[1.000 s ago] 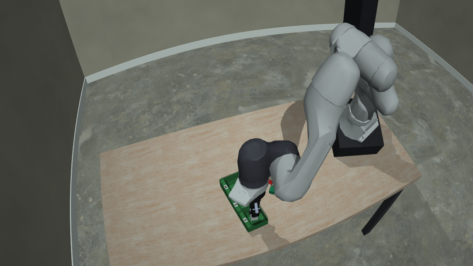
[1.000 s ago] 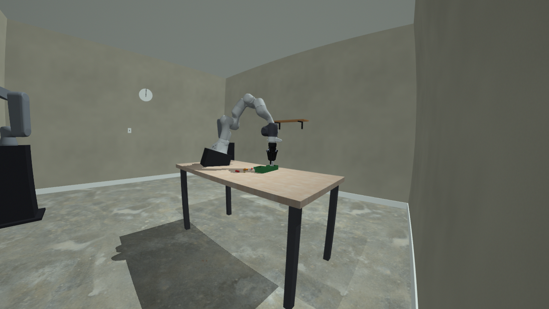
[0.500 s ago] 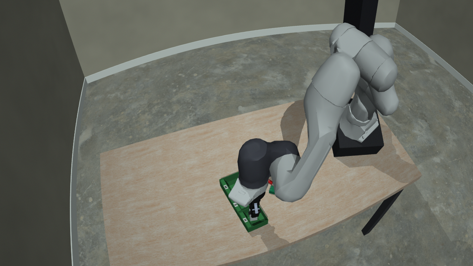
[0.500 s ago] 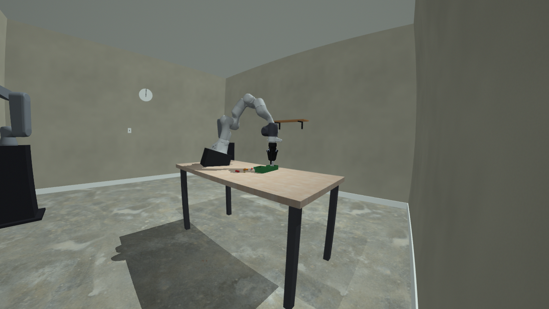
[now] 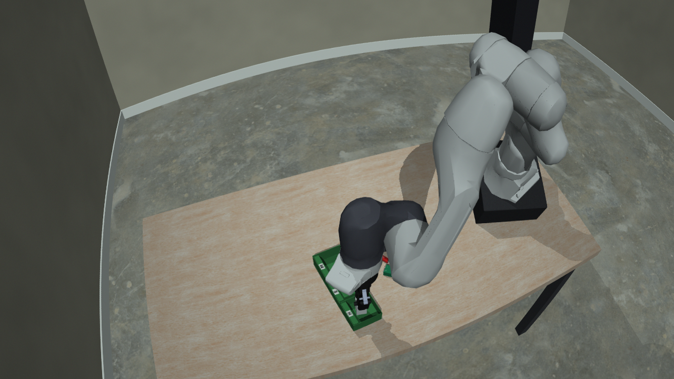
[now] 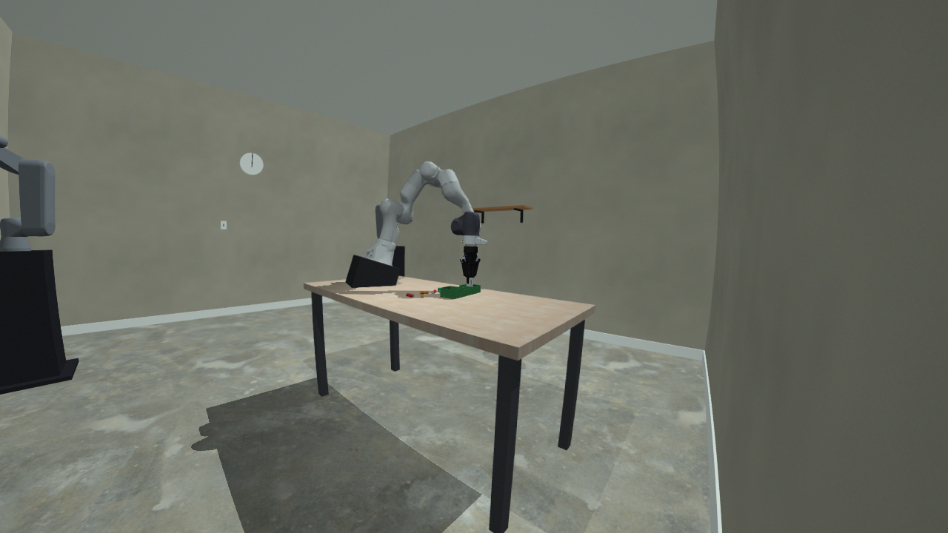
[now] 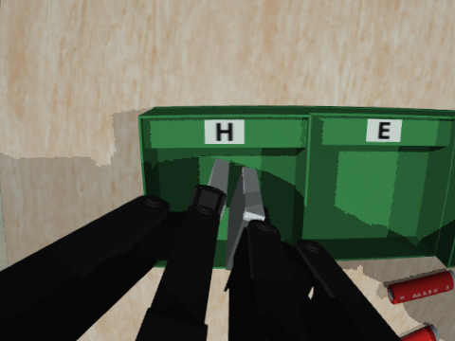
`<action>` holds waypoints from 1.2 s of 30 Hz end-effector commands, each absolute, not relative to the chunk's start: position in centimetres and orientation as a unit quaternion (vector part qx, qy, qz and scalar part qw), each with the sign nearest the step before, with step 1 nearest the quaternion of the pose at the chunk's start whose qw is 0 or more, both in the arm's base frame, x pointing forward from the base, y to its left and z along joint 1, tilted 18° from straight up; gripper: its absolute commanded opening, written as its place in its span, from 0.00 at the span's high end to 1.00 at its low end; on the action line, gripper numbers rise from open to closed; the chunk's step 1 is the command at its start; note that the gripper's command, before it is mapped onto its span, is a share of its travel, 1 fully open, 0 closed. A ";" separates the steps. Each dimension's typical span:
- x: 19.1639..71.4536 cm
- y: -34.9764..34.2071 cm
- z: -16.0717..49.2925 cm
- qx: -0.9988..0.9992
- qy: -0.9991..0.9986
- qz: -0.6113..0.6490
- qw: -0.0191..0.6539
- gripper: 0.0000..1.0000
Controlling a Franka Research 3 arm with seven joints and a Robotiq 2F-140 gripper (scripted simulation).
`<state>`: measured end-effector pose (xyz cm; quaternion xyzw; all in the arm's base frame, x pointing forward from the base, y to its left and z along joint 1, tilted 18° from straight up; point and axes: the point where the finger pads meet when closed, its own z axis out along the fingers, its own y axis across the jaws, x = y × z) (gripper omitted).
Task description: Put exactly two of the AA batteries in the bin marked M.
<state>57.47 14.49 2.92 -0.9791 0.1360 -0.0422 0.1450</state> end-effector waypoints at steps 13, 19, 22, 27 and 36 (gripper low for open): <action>57.6 14.5 3.0 -0.979 0.135 -0.044 0.146 0.95; 57.6 14.5 3.0 -0.979 0.135 -0.044 0.146 0.95; 57.6 14.5 3.0 -0.979 0.135 -0.044 0.146 0.95; 57.5 14.3 3.6 -0.979 0.135 -0.044 0.146 0.95; 57.4 14.1 4.5 -0.979 0.135 -0.044 0.146 0.95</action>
